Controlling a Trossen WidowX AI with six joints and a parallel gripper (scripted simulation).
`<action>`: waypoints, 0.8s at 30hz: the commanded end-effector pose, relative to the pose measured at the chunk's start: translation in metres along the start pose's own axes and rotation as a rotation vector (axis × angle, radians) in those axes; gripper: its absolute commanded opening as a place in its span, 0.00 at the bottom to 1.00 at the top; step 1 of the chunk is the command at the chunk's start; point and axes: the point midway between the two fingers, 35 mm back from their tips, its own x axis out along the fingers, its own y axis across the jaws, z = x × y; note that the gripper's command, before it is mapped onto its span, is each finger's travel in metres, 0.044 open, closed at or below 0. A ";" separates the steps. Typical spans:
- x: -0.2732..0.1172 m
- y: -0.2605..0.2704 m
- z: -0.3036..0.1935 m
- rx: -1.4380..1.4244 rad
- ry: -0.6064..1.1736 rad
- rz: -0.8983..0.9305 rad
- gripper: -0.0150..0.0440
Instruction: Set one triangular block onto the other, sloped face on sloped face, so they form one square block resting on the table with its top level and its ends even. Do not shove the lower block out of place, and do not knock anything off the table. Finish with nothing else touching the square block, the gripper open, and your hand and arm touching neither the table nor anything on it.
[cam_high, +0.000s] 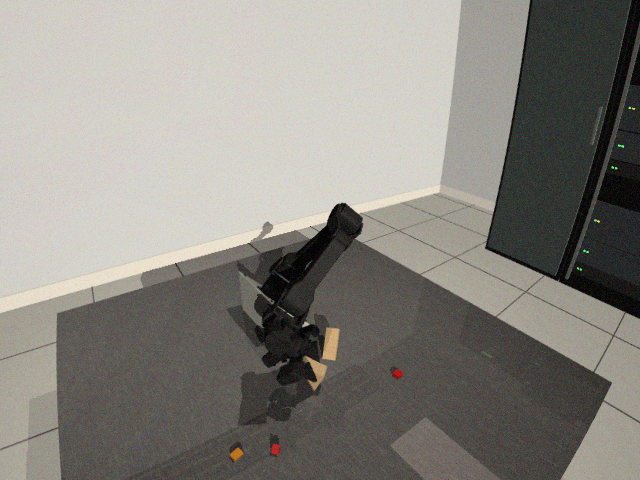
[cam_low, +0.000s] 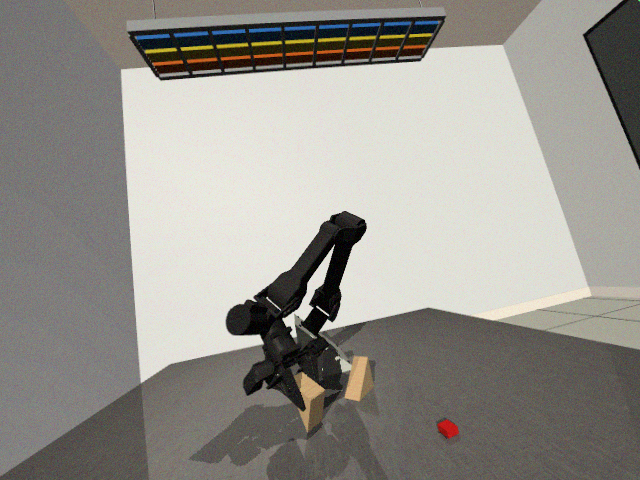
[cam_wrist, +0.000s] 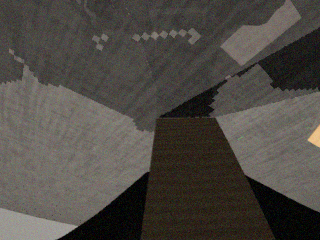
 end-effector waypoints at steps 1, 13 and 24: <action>-0.004 -0.002 0.007 0.008 0.108 0.000 0.25; -0.001 0.000 0.004 0.001 0.052 0.002 0.74; -0.001 0.000 0.004 0.001 0.052 0.002 1.00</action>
